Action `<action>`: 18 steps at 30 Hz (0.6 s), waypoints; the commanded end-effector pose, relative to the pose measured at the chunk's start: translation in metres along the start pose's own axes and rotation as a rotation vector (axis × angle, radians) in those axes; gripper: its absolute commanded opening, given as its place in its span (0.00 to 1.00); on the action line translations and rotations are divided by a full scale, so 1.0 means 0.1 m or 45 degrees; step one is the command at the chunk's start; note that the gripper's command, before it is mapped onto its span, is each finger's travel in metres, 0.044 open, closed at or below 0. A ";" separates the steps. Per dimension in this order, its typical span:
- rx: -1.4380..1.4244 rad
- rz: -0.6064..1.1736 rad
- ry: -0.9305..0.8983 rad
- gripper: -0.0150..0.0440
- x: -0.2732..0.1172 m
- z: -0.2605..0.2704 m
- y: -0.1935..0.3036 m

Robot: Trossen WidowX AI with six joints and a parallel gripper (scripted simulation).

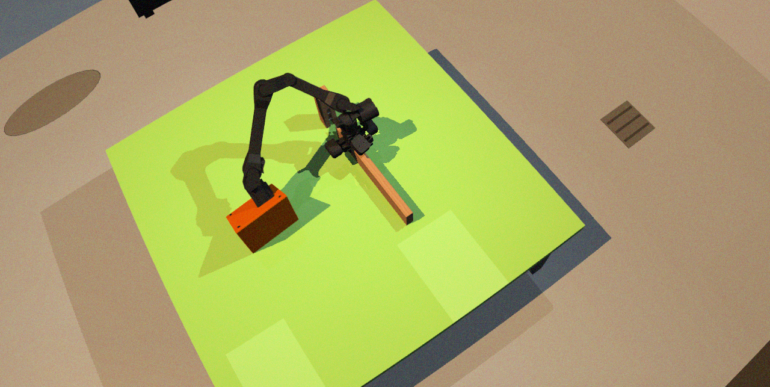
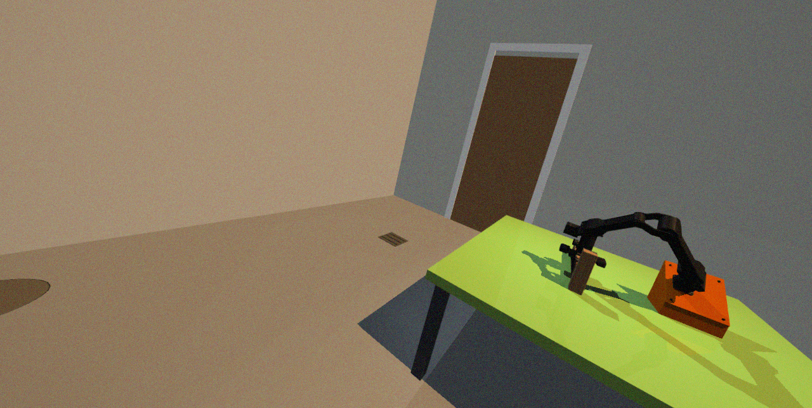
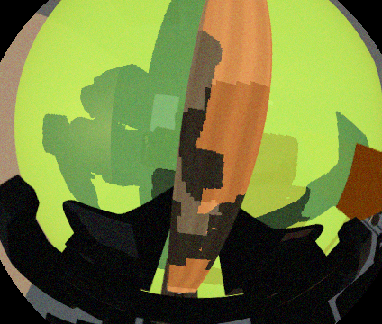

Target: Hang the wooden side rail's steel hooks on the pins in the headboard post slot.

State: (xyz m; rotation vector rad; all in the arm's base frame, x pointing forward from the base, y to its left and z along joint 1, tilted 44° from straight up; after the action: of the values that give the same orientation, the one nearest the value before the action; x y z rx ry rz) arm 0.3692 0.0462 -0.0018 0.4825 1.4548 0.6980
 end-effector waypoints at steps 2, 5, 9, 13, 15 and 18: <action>0.021 0.000 -0.002 0.25 -0.03 0.00 -0.01; 0.021 0.000 -0.002 0.25 -0.03 0.00 -0.01; 0.021 0.000 -0.002 0.25 -0.04 0.00 -0.01; 0.021 0.000 -0.002 0.25 -0.05 0.00 -0.01; 0.021 0.000 -0.002 0.25 -0.05 0.00 -0.01; 0.021 0.000 -0.002 0.25 -0.06 0.00 -0.01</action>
State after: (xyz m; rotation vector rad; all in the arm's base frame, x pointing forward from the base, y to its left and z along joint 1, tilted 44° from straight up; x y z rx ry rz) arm 0.3686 0.0453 0.0001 0.4887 1.4608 0.6953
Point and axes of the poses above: the point midway between the two fingers, 35 mm back from their tips, its own x axis out along the fingers, its own z axis across the jaws, y = z × x, the point moved 5 cm from there along -x, back along the fingers, and after that the axes turned 9 degrees about -x, right-handed, at the moved point
